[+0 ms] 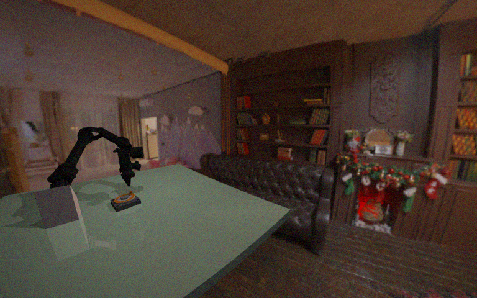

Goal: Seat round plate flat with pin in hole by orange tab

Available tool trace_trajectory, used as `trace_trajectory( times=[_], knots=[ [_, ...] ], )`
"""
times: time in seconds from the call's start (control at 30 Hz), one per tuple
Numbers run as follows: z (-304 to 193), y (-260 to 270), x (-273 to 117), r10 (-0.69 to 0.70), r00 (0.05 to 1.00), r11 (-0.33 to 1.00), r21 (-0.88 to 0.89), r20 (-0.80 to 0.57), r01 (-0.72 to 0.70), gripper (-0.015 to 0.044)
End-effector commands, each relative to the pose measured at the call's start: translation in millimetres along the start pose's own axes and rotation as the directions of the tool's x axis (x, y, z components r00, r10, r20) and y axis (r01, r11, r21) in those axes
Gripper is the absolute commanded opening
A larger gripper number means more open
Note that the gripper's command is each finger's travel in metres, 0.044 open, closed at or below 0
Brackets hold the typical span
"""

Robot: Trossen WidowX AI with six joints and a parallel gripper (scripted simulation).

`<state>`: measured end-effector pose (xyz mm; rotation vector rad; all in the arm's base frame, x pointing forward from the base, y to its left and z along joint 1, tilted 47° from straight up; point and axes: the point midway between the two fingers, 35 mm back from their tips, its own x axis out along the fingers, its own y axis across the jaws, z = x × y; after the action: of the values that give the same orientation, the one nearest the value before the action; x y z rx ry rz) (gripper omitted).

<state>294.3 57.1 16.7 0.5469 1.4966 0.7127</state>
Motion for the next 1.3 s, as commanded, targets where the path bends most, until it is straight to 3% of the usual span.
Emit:
trace_trajectory(
  times=[0.0, 1.27],
  knots=[
    [-6, -1, 25, 0.013, 1.000, 1.000, 0.018, -0.018, -0.013, 0.0000],
    [9, -20, 32, 0.014, 1.000, 1.000, 0.017, -0.017, -0.014, 0.0000]
  ],
)
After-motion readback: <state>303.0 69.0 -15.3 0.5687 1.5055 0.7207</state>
